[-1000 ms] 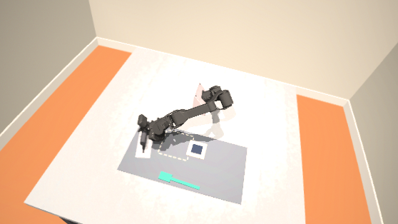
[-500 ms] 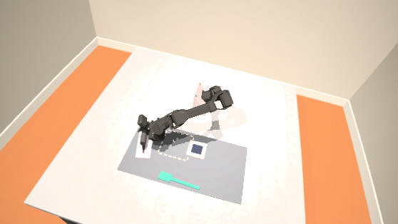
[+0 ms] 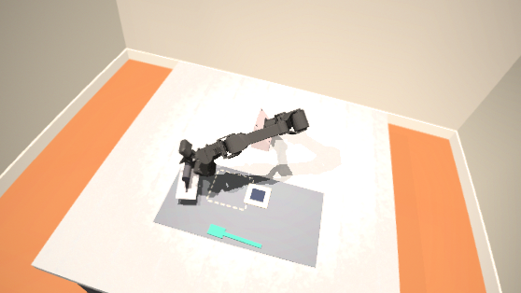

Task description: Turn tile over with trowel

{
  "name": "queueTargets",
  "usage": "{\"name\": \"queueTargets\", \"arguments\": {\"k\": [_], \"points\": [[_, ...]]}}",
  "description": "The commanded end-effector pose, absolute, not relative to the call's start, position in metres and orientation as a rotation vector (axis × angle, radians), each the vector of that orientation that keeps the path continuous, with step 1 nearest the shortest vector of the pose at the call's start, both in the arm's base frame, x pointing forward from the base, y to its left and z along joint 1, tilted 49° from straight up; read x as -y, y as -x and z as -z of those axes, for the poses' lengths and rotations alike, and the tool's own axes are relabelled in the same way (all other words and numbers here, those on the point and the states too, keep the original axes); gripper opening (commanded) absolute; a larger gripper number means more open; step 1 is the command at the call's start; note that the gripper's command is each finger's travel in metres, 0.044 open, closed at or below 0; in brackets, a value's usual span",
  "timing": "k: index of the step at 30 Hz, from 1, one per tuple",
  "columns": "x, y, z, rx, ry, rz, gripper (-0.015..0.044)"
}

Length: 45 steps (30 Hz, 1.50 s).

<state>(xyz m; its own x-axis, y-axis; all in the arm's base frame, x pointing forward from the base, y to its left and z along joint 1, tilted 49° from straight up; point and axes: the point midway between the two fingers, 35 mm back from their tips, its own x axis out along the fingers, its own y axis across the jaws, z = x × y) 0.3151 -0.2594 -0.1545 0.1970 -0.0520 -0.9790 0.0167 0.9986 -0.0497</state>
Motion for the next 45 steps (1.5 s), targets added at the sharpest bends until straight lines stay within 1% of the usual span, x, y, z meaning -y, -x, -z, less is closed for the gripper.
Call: {"name": "queueTargets", "arguments": {"k": [1, 23, 45], "points": [[0.258, -0.320, 0.147, -1.356, 0.043, 0.037, 0.0000], [0.201, -0.371, 0.056, -1.107, 0.207, -0.064, 0.0000], [0.127, -0.392, -0.029, -0.842, 0.348, -0.191, 0.0000]]}}
